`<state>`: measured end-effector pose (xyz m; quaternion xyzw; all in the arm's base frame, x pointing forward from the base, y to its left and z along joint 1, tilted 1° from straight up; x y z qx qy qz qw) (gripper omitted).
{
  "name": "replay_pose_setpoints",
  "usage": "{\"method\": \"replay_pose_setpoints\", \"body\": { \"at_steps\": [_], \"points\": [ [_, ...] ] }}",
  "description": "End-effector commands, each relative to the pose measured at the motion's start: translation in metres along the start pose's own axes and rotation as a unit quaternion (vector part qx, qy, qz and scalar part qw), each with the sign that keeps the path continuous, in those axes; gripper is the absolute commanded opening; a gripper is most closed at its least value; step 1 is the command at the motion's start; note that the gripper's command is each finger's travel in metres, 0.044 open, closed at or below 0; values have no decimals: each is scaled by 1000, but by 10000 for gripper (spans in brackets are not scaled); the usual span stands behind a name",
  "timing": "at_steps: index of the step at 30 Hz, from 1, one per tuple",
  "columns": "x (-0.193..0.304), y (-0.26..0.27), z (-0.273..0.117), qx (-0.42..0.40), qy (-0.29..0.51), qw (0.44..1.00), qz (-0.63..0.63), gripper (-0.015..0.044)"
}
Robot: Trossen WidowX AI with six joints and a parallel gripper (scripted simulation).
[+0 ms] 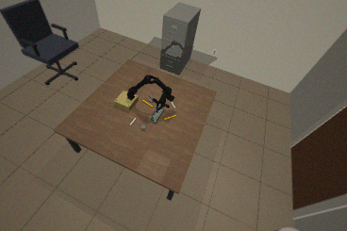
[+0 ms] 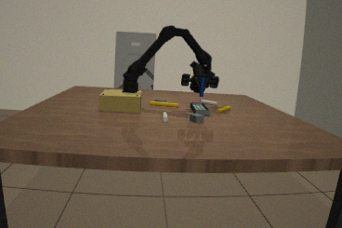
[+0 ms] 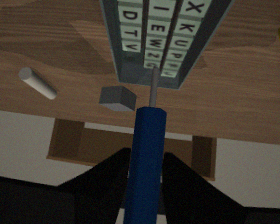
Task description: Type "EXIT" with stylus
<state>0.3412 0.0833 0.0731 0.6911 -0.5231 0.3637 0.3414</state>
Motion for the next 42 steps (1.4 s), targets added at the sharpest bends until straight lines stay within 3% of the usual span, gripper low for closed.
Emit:
{"method": "replay_pose_setpoints", "body": {
  "at_steps": [1, 10, 35, 38, 42],
  "points": [
    [0, -7, -7, 2, -2, 1000, 5, 0],
    [-3, -19, -22, 2, -1, 1000, 5, 0],
    [-20, -21, -12, 2, -1, 1000, 5, 0],
    [-21, -20, -12, 2, -1, 1000, 5, 79],
    [-23, -20, -11, 2, -1, 1000, 5, 81]
  ]
}}
Point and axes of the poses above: the point midway between the two fingers, 35 mm back from their tips, its own z axis out along the fingers, its own y axis across the jaws, x = y × z, the point moved 4 cm from there along -z, back along the fingers, and after that the axes turned 7 degrees about -z, right-handed, at the moved point
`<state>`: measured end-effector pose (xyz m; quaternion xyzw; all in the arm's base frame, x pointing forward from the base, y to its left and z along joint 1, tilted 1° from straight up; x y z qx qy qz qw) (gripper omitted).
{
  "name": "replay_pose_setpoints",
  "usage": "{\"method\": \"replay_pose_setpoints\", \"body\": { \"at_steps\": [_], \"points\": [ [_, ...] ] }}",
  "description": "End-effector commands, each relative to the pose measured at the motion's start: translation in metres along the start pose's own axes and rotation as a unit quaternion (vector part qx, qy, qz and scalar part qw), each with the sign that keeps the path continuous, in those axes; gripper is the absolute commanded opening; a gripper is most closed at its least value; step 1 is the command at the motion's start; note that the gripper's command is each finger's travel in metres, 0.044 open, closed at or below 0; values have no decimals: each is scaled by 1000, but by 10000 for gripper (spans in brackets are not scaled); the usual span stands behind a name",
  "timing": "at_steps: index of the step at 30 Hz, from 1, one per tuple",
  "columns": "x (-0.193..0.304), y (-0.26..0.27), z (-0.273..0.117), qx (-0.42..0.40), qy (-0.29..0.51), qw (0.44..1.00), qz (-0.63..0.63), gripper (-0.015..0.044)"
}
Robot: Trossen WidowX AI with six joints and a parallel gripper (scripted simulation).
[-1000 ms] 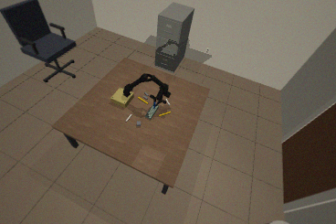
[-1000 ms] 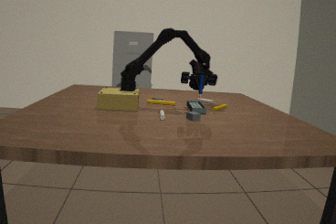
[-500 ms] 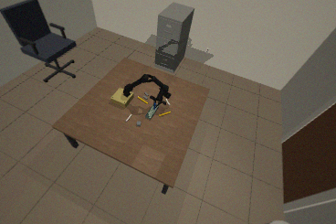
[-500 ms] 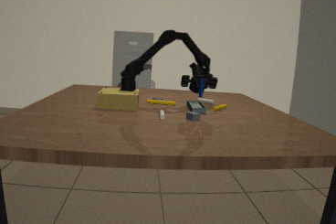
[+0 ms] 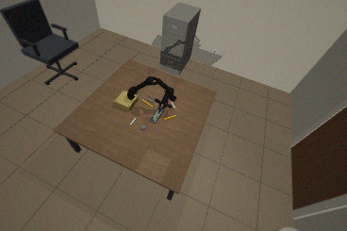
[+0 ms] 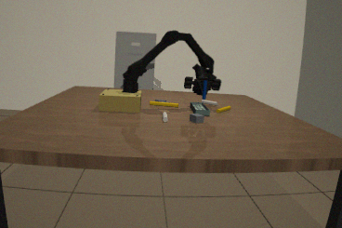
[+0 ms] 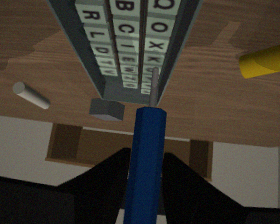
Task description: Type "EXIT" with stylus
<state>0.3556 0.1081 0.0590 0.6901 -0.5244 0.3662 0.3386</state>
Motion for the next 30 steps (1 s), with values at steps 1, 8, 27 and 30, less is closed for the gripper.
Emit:
{"method": "replay_pose_setpoints", "body": {
  "at_steps": [1, 8, 27, 30],
  "points": [
    [-3, 1, 1, -1, -1, 1000, 2, 81],
    [-4, 0, 2, -1, -1, 1000, 2, 81],
    [-12, -1, 7, -1, -1, 1000, 2, 81],
    [-13, -1, 7, -1, -1, 1000, 2, 81]
  ]
}}
Point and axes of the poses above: the point midway between the two fingers, 35 mm back from their tips, its own z axis out along the fingers, its own y axis across the jaws, x = y × z, the point moved 4 cm from there along -z, back along the fingers, and after that the axes turned 7 degrees about -z, right-handed, at the moved point
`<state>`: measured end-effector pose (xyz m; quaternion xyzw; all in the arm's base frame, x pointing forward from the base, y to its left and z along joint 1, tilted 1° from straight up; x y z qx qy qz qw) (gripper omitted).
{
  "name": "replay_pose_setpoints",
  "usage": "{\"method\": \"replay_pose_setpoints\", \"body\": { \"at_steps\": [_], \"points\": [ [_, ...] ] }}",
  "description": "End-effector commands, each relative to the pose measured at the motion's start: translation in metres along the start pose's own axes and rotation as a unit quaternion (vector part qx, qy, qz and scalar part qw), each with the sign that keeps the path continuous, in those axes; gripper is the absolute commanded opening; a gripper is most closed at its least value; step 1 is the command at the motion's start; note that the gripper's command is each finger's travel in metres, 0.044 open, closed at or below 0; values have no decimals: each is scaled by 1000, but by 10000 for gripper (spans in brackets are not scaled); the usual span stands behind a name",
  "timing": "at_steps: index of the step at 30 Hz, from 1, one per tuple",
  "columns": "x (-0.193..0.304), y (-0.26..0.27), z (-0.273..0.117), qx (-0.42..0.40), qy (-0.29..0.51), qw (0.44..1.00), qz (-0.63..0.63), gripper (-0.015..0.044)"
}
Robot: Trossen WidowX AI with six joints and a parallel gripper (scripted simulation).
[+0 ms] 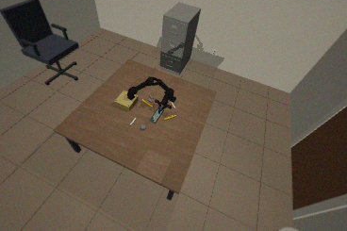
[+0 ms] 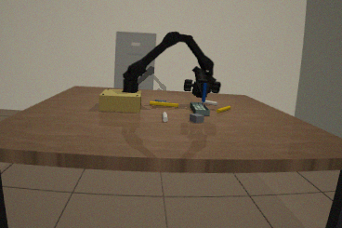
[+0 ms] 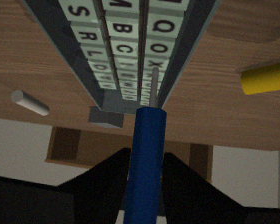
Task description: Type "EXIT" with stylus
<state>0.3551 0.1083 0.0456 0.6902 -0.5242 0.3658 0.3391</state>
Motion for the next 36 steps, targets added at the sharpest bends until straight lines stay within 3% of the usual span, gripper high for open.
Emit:
{"method": "replay_pose_setpoints", "body": {
  "at_steps": [1, 21, 36],
  "points": [
    [-2, 0, 1, 0, -1, 1000, 2, 81],
    [-5, 0, 3, 0, -1, 1000, 2, 81],
    [25, 6, -14, -1, -1, 1000, 2, 85]
  ]
}}
Point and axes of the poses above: the point midway between the two fingers, 35 mm back from their tips, its own z axis out along the fingers, its own y axis across the jaws, x = y × z, the point moved 4 cm from there along -z, back along the fingers, and after that the axes turned 7 degrees about -z, right-handed, at the moved point
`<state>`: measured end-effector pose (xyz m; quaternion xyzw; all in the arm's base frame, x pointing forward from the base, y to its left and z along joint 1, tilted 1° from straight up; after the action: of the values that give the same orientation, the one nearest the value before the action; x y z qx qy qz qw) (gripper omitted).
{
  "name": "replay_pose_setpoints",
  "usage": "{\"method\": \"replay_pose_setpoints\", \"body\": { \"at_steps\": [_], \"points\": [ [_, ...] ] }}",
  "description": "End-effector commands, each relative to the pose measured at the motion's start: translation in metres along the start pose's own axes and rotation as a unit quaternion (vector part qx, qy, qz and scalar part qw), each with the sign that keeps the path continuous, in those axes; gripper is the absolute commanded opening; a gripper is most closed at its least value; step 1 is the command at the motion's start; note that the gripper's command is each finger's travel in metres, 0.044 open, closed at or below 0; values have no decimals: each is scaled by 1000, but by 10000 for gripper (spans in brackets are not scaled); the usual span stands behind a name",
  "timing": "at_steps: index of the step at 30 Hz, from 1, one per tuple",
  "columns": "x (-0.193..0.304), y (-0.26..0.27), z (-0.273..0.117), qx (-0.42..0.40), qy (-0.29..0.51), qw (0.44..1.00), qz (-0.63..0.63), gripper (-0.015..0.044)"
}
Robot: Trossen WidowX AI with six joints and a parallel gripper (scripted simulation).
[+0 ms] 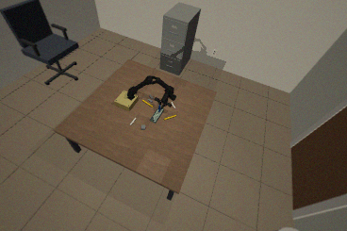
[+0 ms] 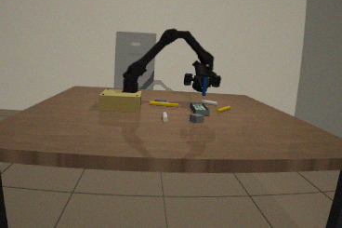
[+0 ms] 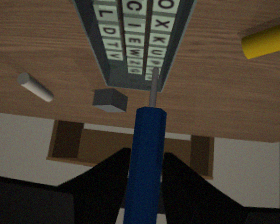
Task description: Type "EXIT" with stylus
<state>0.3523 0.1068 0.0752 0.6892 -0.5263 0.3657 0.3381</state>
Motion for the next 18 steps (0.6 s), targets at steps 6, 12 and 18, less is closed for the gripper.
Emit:
{"method": "replay_pose_setpoints", "body": {
  "at_steps": [6, 12, 18],
  "points": [
    [-1, 0, 0, 0, 0, 1000, 0, 45],
    [1, 6, 1, 0, 0, 1000, 0, 0],
    [3, 17, 2, 0, 0, 1000, -1, 0]
  ]
}}
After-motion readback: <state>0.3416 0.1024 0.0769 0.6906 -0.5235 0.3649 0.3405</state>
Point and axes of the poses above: the point midway between the two fingers, 35 mm back from their tips, its own z axis out along the fingers, its own y axis across the jaws, x = y × z, the point moved 4 cm from there along -z, back along the fingers, and after that the axes turned 7 degrees about -z, right-handed, at the moved point
